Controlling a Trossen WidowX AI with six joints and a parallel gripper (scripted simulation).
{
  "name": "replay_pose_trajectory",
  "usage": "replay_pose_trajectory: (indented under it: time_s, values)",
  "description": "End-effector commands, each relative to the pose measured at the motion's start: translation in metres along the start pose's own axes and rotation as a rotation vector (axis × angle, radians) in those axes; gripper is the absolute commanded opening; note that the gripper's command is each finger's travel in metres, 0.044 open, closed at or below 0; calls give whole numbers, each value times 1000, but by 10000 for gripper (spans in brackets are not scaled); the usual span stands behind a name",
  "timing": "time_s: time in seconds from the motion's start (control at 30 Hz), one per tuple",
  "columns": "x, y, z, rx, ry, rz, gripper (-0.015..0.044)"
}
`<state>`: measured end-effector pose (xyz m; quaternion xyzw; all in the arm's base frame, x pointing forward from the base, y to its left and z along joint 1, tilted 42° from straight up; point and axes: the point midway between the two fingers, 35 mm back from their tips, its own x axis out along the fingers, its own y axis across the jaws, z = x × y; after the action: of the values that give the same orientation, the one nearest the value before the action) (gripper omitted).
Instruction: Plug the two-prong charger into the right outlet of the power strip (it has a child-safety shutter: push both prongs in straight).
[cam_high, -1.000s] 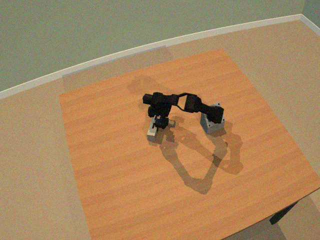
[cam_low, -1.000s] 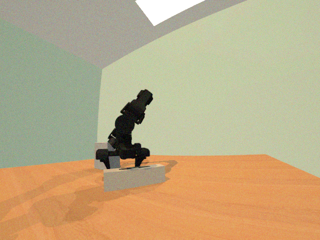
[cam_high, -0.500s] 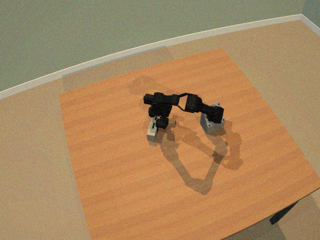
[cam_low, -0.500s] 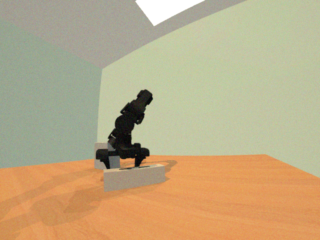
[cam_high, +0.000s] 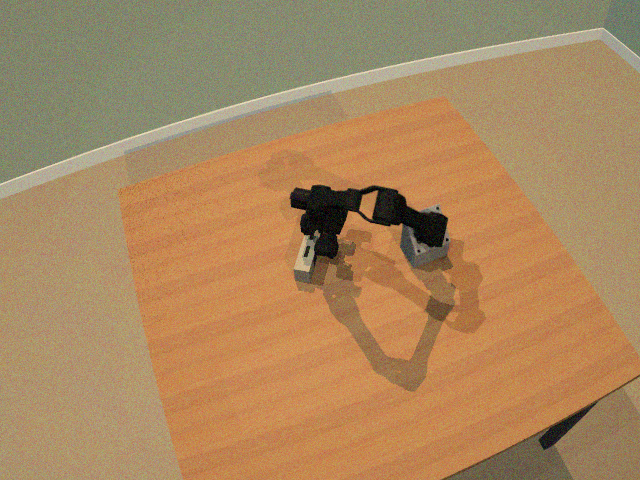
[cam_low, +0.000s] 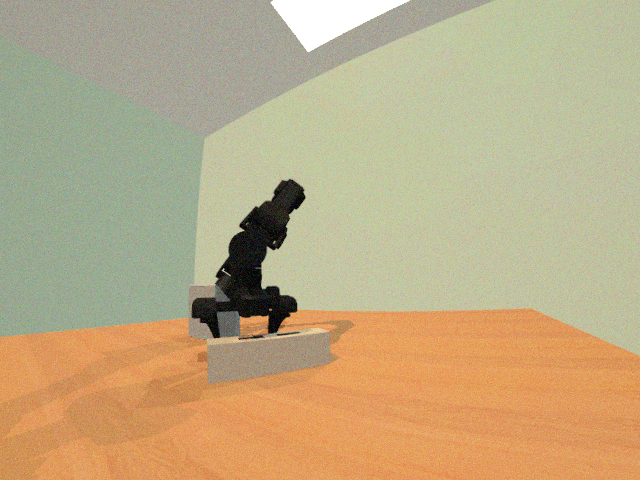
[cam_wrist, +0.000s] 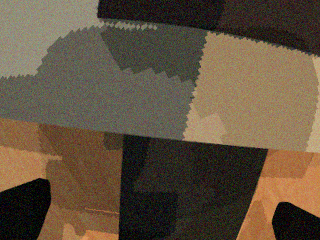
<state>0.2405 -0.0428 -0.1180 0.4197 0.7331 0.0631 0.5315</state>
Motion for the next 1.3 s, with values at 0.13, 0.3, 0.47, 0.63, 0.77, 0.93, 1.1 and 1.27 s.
replay_pose_trajectory:
  time_s: [0.13,0.3,0.47,0.63,0.77,0.93,1.1,1.27]
  values:
    - [1,0,-11,-2,2,2,440]
    - [1,0,-17,-1,2,2,440]
    - [1,0,-22,-1,2,2,440]
    - [2,0,-28,-1,3,2,440]
    - [2,0,-32,-1,3,2,440]
    - [3,0,-38,-1,3,2,440]
    - [3,0,-43,0,3,2,440]
    - [4,0,-49,0,4,2,440]
